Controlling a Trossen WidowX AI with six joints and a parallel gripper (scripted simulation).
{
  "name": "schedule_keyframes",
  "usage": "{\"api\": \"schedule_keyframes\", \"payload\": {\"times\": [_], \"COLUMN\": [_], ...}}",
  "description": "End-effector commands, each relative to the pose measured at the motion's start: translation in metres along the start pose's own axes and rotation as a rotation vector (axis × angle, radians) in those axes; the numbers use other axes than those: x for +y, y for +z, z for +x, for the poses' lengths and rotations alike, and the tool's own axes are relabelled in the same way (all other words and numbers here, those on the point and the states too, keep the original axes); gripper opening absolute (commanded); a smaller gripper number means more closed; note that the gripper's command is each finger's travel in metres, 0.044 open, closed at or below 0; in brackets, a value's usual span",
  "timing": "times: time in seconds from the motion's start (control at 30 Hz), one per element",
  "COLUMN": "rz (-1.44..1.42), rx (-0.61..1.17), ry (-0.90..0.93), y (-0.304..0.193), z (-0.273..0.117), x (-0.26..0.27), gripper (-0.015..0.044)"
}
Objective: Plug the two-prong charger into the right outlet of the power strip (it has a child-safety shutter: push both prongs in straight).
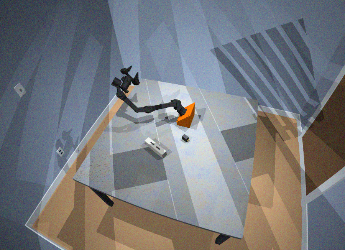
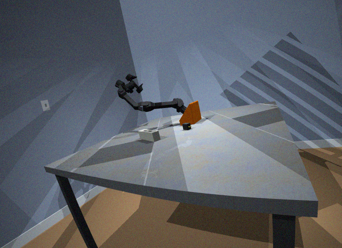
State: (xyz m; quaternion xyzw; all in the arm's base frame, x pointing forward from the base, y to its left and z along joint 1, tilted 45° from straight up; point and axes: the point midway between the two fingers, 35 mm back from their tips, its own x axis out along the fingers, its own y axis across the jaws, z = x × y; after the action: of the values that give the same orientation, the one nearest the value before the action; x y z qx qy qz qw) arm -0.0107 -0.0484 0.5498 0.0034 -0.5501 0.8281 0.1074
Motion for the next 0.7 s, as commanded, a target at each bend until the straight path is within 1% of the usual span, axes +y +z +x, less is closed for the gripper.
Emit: {"api": "schedule_keyframes", "payload": {"times": [0.0, 0.03, 0.3, 0.47, 0.67], "rz": [0.001, 0.002, 0.053, 0.139, 0.203], "rx": [0.002, 0.007, 0.147, 0.21, 0.35], "ry": [0.0, 0.002, 0.03, 0.028, 0.044], "y": [0.0, -0.001, -0.023, -0.034, -0.064], "z": [0.0, 0.002, 0.039, 0.046, 0.076], "x": [0.0, 0.0, 0.001, 0.005, 0.006], "gripper": [0.0426, 0.044, 0.044, 0.044, 0.044]}}
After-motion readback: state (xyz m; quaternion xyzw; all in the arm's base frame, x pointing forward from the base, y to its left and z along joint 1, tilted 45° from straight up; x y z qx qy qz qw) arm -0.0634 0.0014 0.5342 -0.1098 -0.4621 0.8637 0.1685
